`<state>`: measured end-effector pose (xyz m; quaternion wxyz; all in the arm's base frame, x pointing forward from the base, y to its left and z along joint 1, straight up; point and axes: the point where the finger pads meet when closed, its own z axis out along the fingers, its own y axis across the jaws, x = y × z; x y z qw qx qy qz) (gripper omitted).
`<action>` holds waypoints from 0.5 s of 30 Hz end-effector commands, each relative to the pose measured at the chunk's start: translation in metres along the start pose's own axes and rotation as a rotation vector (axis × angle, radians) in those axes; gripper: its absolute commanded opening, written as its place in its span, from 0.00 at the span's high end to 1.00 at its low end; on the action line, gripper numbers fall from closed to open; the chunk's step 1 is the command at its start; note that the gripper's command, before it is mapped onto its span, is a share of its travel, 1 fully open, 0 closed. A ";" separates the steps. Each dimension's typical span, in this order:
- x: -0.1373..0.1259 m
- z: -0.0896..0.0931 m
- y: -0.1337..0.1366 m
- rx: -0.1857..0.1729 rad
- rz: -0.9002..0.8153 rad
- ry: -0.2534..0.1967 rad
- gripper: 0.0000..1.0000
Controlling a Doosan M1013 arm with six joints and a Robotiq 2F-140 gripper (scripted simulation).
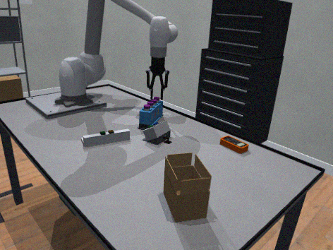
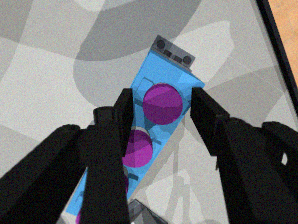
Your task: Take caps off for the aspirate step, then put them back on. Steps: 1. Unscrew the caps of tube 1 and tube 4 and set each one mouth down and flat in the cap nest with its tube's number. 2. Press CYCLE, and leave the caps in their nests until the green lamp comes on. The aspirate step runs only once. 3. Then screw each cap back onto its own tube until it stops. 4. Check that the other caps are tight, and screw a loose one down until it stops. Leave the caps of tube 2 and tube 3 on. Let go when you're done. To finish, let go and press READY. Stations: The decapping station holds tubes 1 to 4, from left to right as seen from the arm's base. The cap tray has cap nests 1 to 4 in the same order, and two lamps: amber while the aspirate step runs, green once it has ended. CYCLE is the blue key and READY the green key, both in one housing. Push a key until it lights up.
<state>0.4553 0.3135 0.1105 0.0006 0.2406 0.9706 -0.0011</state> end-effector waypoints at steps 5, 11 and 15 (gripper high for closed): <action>0.000 0.000 0.000 -0.001 0.313 0.000 0.59; 0.000 0.000 0.000 -0.002 0.603 0.002 0.59; 0.000 0.000 0.000 -0.002 0.800 0.003 0.59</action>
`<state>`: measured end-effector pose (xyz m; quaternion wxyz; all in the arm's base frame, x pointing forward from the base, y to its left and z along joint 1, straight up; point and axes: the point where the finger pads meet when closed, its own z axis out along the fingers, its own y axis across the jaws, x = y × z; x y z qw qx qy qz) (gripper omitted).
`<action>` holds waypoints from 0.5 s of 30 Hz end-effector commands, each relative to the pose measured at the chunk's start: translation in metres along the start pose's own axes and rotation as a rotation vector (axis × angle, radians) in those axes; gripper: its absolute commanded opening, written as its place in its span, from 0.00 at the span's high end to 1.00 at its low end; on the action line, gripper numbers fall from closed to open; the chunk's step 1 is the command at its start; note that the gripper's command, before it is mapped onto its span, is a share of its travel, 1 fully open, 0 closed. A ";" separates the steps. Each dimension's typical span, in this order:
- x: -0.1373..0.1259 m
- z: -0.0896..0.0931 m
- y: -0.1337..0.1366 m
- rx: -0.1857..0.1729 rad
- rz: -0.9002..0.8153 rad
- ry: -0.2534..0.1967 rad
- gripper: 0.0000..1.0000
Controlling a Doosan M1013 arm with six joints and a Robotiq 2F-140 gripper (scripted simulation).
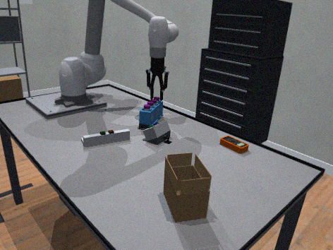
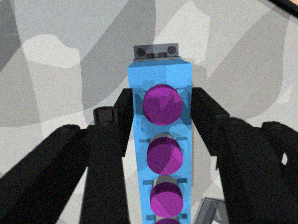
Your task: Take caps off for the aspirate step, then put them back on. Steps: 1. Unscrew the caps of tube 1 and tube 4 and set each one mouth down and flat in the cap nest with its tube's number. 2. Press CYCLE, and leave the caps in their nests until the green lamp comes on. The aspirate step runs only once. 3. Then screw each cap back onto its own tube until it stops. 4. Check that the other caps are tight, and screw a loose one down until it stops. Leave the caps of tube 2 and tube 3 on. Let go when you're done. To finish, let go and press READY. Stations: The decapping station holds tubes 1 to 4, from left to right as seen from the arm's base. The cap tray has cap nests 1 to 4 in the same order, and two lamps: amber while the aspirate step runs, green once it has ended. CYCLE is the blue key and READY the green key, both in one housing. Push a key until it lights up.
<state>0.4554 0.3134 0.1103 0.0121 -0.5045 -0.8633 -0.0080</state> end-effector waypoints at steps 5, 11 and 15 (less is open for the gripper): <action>0.000 -0.001 0.000 -0.006 0.452 -0.028 0.59; 0.000 -0.001 0.000 -0.006 0.475 -0.030 0.59; 0.000 -0.001 0.000 -0.006 0.475 -0.030 0.70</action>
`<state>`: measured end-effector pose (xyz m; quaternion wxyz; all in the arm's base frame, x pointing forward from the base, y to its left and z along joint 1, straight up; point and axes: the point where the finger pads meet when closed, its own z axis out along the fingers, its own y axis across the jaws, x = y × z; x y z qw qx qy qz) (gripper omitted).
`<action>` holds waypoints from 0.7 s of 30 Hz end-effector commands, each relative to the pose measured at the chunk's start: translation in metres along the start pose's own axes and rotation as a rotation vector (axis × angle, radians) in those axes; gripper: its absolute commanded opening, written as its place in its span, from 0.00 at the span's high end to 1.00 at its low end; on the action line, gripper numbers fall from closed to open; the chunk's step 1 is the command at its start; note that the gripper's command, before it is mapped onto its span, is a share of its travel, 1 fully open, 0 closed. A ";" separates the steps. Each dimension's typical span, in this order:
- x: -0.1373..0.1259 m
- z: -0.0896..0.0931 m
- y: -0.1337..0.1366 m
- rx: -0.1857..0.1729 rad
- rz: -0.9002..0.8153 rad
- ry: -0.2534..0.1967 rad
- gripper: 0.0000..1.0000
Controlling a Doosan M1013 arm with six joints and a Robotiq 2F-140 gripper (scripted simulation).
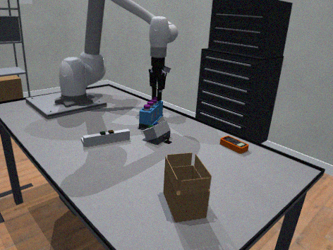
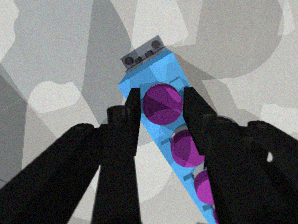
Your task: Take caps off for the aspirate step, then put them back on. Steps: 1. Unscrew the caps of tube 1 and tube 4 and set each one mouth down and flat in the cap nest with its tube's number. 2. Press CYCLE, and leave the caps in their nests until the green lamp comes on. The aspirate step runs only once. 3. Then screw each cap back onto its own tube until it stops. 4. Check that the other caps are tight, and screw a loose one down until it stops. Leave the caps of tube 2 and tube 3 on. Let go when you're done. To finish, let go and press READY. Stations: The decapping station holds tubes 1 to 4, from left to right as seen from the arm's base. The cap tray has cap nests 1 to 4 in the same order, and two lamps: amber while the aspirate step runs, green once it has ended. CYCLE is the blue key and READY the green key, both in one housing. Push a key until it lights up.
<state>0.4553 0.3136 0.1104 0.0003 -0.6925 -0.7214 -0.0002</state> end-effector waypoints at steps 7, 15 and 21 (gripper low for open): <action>0.000 -0.001 0.000 -0.001 0.003 -0.002 0.70; 0.000 -0.001 0.000 -0.001 -0.097 -0.002 0.70; 0.000 -0.001 0.000 -0.001 -0.297 -0.002 0.70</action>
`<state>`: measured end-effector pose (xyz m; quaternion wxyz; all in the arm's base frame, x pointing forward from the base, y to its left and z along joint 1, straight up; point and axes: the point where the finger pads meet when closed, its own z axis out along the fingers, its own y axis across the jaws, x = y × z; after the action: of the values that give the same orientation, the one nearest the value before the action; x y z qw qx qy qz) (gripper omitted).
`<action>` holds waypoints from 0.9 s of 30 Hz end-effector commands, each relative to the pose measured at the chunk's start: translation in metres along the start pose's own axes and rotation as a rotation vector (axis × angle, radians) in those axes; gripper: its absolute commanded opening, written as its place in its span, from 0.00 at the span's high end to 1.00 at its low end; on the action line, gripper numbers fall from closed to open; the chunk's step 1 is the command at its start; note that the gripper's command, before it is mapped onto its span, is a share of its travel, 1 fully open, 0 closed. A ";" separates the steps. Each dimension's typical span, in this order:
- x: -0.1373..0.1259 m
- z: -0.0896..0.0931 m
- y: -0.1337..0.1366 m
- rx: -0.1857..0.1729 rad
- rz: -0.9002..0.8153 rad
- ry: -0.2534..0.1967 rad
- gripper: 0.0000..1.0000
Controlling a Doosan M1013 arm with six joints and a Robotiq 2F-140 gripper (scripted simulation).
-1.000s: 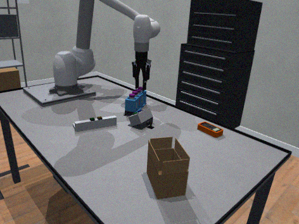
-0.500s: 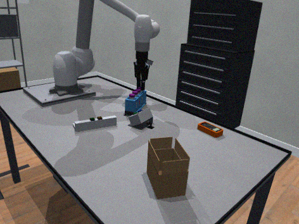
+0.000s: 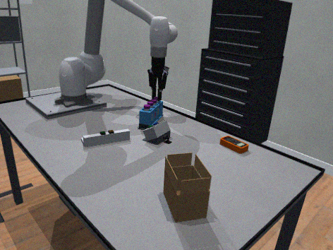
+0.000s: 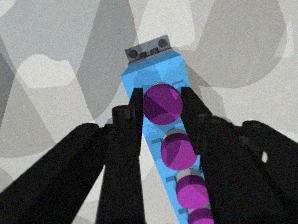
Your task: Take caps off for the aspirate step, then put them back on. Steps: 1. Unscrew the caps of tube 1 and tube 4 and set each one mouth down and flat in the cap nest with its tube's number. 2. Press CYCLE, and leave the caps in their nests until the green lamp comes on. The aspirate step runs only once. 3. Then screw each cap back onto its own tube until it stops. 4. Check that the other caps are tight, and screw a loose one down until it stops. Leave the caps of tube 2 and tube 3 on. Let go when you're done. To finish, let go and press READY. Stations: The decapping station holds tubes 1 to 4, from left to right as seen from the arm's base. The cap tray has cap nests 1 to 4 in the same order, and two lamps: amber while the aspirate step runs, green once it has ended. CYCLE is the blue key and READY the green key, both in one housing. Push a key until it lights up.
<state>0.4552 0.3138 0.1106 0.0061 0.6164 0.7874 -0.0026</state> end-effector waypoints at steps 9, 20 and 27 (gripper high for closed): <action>0.000 -0.001 0.000 0.000 -0.545 0.012 0.70; 0.000 -0.001 0.000 -0.002 -0.842 0.012 0.70; 0.000 -0.001 0.000 -0.002 -0.842 0.012 0.59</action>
<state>0.4552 0.3136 0.1110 0.0008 0.2409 0.9706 -0.0012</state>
